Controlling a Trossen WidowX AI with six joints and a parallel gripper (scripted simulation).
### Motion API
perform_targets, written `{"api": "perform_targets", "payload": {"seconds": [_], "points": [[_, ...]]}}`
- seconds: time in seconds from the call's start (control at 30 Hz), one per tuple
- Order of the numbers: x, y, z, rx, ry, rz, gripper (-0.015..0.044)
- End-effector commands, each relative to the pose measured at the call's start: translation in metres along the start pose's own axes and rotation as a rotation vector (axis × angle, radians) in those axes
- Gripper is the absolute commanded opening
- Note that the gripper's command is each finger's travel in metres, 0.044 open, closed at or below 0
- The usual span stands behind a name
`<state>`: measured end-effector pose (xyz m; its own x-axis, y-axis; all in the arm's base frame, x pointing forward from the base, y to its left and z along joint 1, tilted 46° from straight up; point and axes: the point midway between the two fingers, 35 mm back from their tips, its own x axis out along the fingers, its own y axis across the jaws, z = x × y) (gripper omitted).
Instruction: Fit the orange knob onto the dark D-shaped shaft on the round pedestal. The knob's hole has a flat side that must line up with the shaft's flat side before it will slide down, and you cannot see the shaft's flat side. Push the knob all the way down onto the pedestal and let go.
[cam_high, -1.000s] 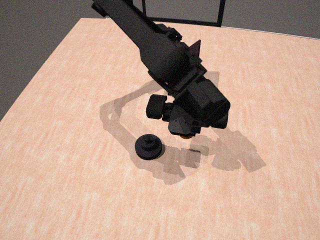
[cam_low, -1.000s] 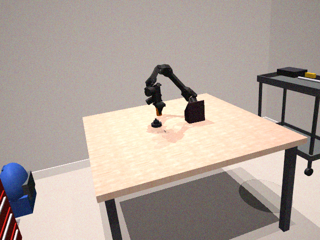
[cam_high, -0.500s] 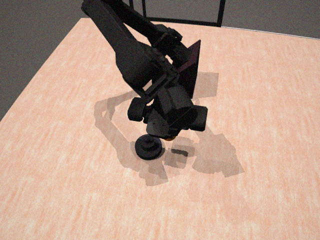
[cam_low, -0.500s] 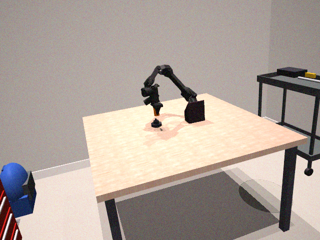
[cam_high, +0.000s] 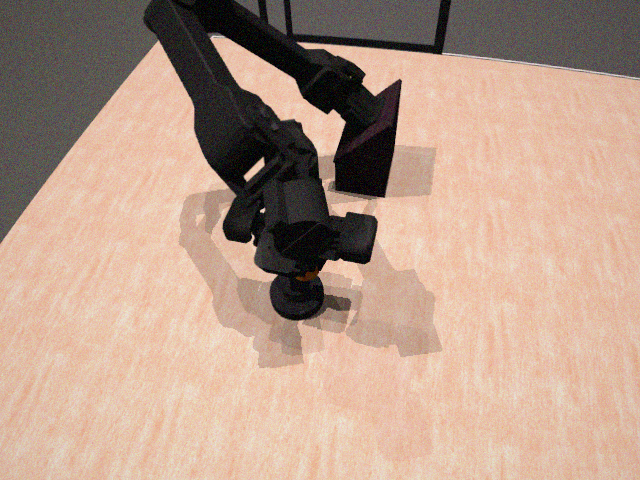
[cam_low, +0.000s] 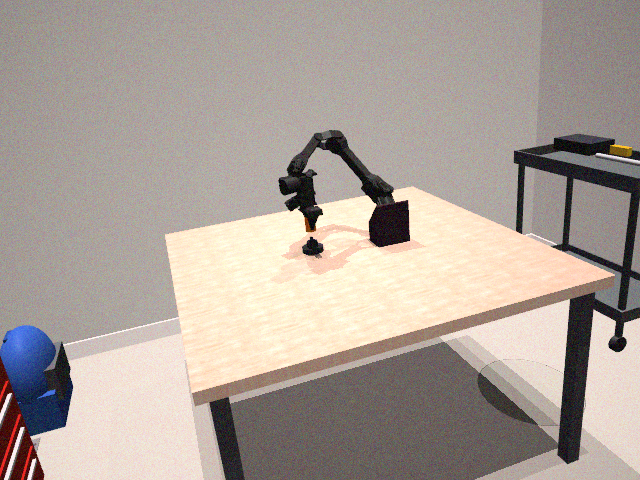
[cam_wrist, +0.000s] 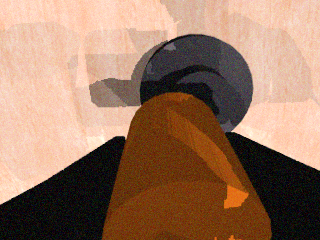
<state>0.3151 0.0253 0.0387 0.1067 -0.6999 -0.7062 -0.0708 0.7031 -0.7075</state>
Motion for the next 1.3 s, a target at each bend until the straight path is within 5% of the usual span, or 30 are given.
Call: {"api": "perform_targets", "payload": {"seconds": [0.0,1.27], "points": [[0.005,-0.015,-0.003,0.000,0.002,-0.011,0.0000],[0.033,-0.021,-0.004,0.006,0.003,-0.015,0.0000]]}}
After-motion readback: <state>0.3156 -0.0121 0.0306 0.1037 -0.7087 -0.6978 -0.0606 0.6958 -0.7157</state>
